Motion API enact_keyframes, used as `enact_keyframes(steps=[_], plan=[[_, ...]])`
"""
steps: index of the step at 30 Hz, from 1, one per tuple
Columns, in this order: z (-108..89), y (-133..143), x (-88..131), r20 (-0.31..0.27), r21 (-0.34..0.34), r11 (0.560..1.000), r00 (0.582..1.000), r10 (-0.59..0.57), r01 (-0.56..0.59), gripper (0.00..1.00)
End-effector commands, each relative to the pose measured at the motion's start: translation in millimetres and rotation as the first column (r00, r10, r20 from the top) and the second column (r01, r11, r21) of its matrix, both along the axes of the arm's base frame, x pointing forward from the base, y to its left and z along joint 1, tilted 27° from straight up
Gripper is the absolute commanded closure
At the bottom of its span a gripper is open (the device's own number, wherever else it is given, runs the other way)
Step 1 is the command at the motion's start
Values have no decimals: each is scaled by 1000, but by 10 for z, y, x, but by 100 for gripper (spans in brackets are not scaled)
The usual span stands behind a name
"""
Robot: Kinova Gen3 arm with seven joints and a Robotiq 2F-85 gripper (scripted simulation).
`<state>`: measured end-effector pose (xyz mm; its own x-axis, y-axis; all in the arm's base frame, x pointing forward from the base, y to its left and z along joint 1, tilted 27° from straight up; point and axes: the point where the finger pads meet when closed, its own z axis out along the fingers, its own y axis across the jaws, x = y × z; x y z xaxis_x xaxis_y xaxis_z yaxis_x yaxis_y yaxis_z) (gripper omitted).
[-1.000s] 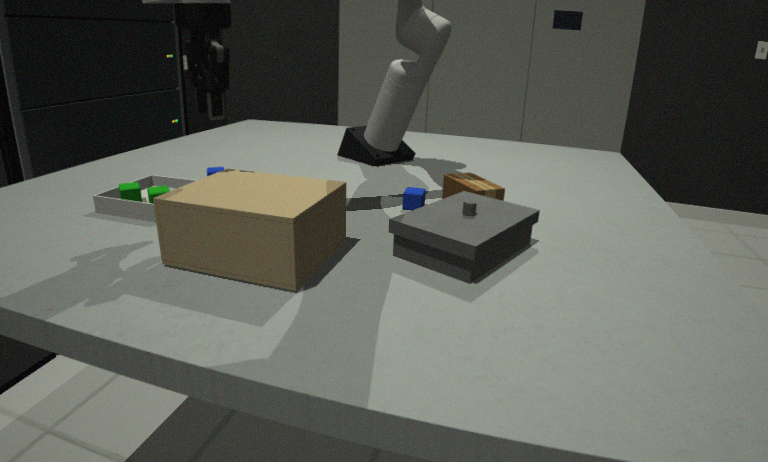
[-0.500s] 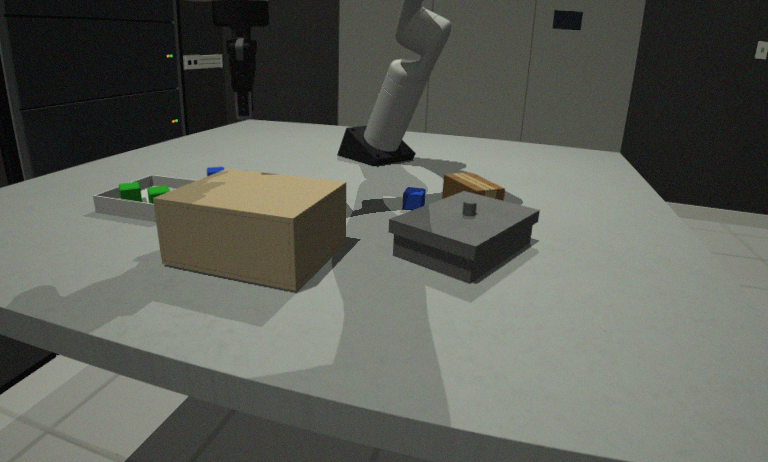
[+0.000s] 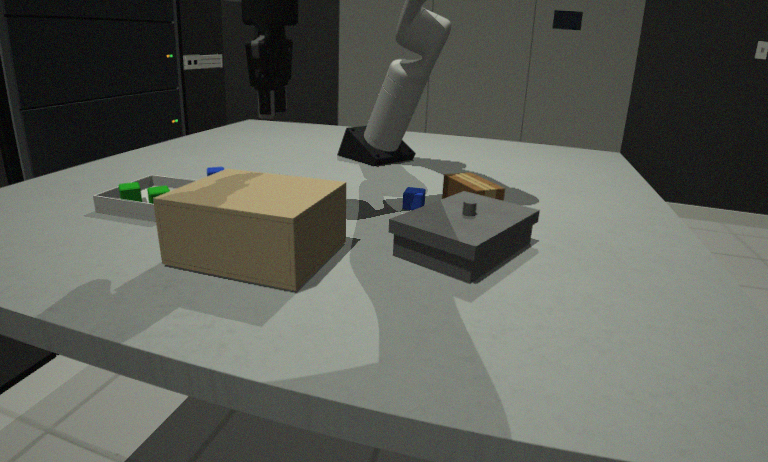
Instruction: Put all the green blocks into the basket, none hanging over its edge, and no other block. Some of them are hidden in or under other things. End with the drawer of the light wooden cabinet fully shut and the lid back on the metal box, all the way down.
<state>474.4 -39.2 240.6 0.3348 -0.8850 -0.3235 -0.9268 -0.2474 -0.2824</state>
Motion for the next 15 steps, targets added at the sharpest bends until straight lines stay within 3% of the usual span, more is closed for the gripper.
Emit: enact_keyframes(steps=[1,15], plan=[[64,104,-5,-5,14,998,998,-55,55,39],[111,229,-80,-52,44,985,985,-166,168,39]])
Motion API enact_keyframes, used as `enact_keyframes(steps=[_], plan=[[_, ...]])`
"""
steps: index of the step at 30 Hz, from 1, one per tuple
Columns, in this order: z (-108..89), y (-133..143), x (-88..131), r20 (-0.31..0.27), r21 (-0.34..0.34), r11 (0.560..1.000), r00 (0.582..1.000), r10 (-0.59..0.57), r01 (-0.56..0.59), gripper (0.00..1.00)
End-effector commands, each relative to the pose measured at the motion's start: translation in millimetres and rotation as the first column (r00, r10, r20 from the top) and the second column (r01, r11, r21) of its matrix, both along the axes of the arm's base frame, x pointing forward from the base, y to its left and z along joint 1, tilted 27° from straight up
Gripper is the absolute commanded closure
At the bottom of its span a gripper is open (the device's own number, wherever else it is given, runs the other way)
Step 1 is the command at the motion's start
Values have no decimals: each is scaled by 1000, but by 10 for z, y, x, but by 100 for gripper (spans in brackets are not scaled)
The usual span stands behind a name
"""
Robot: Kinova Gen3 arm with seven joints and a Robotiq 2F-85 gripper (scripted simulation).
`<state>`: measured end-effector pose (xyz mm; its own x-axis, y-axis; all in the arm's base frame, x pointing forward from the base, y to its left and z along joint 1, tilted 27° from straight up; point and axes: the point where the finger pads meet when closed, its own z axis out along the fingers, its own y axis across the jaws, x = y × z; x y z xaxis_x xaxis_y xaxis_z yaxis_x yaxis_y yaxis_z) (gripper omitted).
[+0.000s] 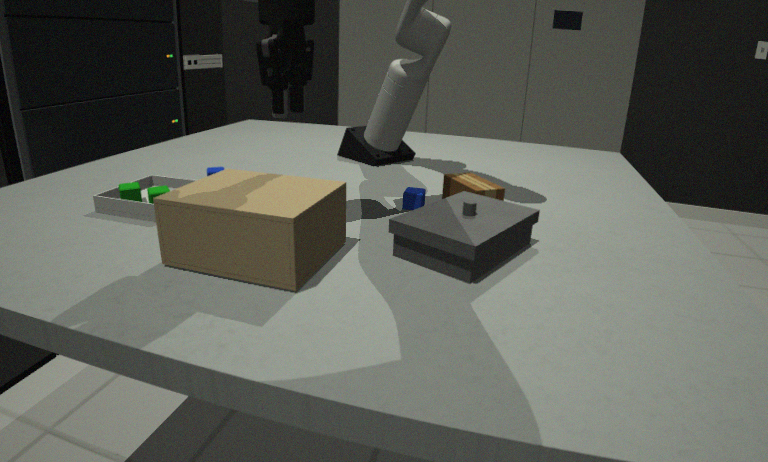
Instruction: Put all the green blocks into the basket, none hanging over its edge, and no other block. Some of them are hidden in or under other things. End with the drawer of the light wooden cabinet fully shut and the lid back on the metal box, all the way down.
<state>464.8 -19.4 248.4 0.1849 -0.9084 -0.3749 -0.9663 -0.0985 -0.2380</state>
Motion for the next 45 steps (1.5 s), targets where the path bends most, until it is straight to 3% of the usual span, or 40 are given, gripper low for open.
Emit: enact_keyframes(steps=[1,17,18,45], plan=[[35,36,13,4,8,1000,1000,-27,27,39],[43,59,0,-4,14,999,999,-48,48,39],[43,59,0,-4,14,999,999,-48,48,70],[43,59,0,-4,14,999,999,-48,48,70]])
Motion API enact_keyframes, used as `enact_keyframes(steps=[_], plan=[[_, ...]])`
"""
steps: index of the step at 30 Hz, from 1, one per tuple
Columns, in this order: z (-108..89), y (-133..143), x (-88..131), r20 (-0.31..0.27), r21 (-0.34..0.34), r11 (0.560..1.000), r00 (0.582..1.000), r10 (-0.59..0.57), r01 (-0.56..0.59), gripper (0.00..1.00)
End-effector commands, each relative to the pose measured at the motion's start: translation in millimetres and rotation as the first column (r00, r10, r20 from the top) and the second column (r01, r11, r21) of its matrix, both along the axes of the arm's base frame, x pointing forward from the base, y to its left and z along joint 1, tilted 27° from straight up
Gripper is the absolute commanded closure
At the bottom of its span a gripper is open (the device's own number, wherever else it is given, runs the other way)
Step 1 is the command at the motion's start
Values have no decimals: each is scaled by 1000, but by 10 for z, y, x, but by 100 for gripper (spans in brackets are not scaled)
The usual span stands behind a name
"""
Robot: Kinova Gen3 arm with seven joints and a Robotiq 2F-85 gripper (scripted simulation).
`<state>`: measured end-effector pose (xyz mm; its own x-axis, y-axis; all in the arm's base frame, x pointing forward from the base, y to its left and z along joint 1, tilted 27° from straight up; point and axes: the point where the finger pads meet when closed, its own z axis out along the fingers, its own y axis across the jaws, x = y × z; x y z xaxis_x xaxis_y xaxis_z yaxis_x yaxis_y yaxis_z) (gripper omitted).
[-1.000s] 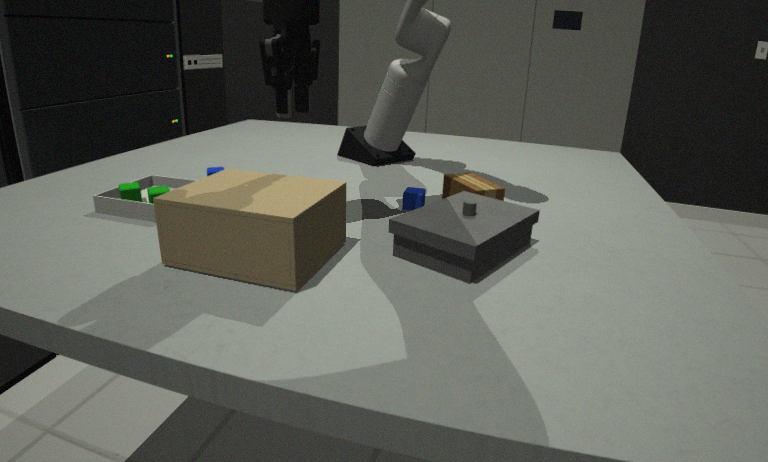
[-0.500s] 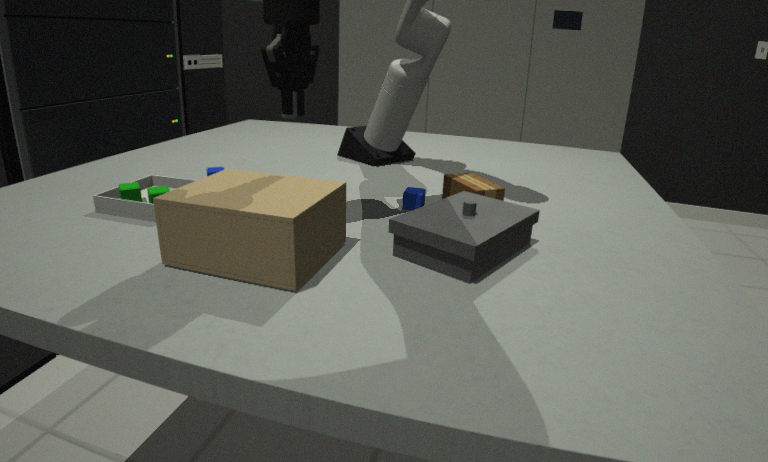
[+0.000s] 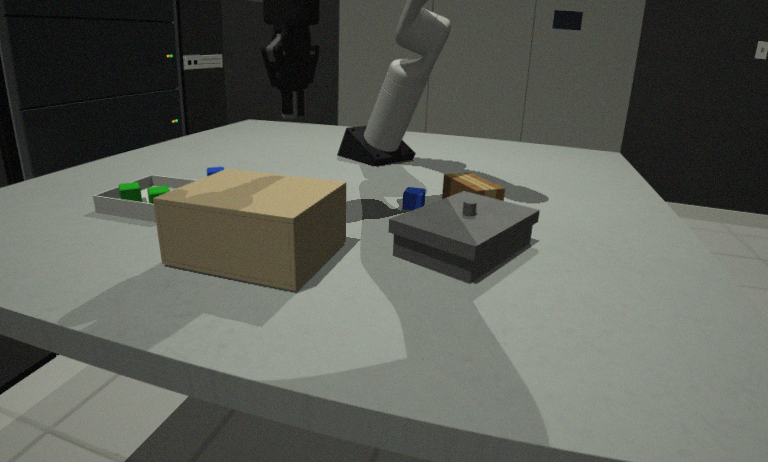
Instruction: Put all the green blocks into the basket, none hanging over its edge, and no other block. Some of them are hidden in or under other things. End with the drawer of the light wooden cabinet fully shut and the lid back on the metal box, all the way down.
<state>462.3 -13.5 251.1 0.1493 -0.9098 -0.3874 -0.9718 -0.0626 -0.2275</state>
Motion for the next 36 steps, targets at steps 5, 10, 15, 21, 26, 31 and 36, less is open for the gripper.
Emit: enact_keyframes(steps=[5,10,15,21,26,31,36], plan=[[16,0,24,8,3,1000,1000,-14,14,70],[14,1,25,8,3,1000,1000,-14,14,70],[-4,9,29,8,2,1000,1000,-14,14,70],[-39,25,37,8,2,1000,1000,-14,14,70],[-110,57,52,8,2,1000,1000,-14,14,70],[-210,103,74,8,2,1000,1000,-14,14,70],[-280,135,90,8,2,1000,1000,-14,14,70]])
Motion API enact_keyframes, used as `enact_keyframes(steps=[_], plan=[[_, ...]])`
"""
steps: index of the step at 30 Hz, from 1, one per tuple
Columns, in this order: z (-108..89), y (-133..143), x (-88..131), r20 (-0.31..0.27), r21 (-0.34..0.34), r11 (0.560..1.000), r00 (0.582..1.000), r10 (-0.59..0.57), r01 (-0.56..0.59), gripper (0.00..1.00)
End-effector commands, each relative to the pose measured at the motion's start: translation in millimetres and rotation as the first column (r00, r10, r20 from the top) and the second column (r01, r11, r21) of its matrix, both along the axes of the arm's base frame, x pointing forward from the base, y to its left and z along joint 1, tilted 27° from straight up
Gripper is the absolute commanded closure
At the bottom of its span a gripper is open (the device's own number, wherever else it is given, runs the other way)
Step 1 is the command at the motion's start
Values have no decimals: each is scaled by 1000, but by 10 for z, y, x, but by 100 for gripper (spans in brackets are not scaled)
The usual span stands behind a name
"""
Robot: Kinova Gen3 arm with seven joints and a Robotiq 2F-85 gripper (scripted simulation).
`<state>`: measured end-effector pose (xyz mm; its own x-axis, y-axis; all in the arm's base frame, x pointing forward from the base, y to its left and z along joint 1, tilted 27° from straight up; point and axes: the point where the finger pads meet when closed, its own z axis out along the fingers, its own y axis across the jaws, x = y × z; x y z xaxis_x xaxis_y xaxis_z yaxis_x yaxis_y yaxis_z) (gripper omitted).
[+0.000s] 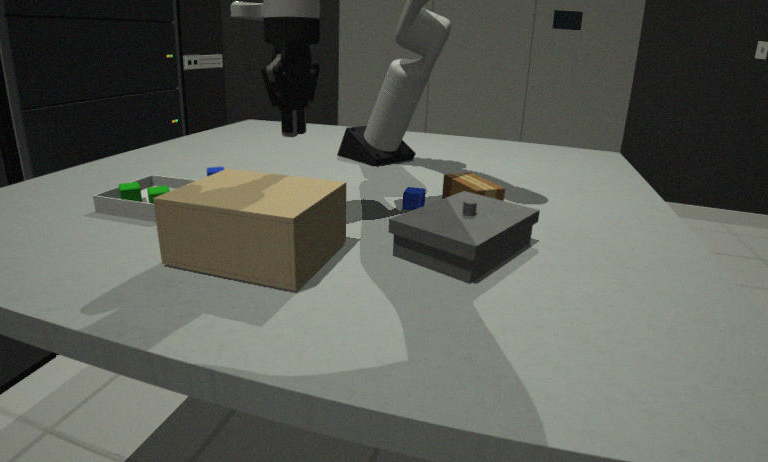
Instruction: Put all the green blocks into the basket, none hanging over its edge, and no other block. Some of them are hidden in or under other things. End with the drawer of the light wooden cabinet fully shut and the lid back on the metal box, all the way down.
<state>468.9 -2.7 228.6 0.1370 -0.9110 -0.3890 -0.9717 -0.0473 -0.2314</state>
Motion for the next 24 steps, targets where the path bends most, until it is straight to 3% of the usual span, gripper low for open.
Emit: enact_keyframes(steps=[1,14,24], plan=[[-80,38,29,4,0,1000,1000,1,-1,70],[-371,170,94,4,-1,1000,1000,0,0,70],[-481,220,118,4,-1,1000,1000,0,0,70]])
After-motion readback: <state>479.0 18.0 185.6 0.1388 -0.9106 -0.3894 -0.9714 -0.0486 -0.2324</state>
